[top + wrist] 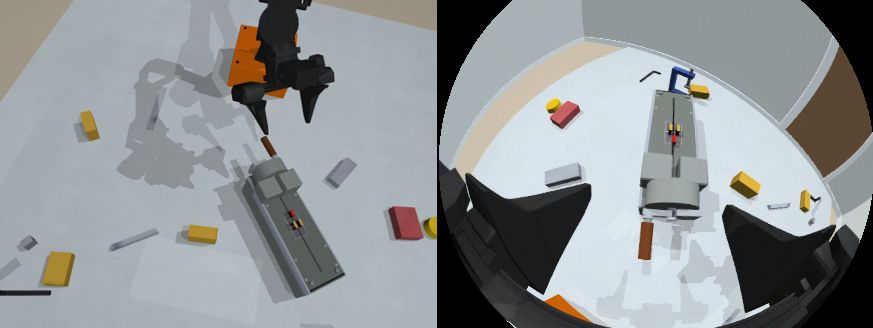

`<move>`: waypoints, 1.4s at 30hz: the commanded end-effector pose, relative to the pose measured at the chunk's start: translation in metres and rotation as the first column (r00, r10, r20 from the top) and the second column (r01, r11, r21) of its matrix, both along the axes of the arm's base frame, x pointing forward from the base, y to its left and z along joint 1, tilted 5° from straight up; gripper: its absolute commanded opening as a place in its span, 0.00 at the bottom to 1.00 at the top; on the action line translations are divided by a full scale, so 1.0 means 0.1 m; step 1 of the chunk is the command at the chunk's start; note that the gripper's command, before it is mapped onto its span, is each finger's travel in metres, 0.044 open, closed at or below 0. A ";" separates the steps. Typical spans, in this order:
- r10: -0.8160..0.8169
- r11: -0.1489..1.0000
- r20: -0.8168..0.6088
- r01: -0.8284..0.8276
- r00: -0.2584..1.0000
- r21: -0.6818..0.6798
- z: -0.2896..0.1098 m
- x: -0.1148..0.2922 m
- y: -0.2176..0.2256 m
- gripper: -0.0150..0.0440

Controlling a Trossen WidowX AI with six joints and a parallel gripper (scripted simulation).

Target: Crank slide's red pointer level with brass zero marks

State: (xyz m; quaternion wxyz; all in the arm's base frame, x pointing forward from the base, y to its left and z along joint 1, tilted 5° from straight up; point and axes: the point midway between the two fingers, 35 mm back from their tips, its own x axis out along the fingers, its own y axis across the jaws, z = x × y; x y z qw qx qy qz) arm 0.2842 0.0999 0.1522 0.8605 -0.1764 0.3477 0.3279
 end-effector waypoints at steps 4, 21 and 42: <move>-0.146 0.989 -0.073 0.146 0.987 -0.002 0.04 0.28 0.20 1.00; -0.441 0.895 -0.124 0.446 0.889 0.015 -0.04 0.78 0.80 1.00; -0.441 0.895 -0.123 0.446 0.889 0.015 -0.44 0.81 0.77 1.00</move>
